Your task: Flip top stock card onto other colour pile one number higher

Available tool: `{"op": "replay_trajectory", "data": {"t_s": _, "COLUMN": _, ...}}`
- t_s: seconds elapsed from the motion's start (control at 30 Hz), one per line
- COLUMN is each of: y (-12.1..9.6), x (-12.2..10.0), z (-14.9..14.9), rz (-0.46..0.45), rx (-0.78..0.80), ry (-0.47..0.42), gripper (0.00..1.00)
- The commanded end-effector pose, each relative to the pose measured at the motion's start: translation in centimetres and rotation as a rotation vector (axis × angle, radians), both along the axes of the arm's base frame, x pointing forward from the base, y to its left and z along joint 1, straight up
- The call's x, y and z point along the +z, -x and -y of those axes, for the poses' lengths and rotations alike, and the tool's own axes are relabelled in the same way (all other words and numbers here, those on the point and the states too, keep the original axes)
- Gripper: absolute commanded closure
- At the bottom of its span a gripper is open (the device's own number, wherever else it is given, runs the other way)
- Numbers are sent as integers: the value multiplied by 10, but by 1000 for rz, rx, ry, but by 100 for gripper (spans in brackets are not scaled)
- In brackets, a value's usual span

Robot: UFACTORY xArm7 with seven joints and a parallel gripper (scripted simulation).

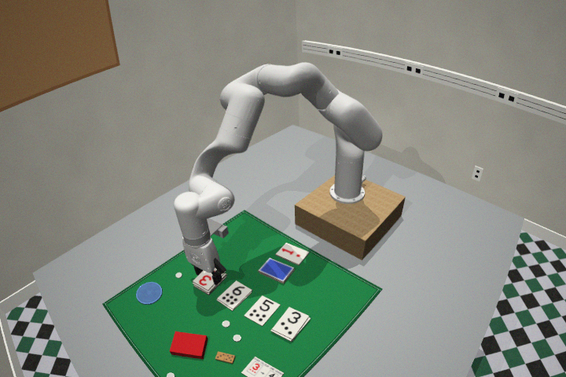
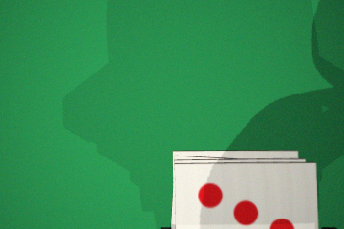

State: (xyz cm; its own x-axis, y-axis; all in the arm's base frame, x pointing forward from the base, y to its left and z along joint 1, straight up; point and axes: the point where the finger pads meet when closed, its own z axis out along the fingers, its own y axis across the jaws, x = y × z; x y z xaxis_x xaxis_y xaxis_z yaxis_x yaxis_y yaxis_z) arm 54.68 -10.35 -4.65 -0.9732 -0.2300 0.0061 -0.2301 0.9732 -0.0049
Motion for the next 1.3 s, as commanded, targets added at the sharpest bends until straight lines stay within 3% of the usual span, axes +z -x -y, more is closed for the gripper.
{"op": "replay_trajectory", "data": {"t_s": 0.0, "y": -2, "x": 0, "z": 0, "rz": 5, "rx": 0, "ry": 1, "gripper": 26}}
{"op": "replay_trajectory", "data": {"t_s": 1.27, "y": -2, "x": -6, "z": 0, "rz": 5, "rx": 0, "ry": 1, "gripper": 26}}
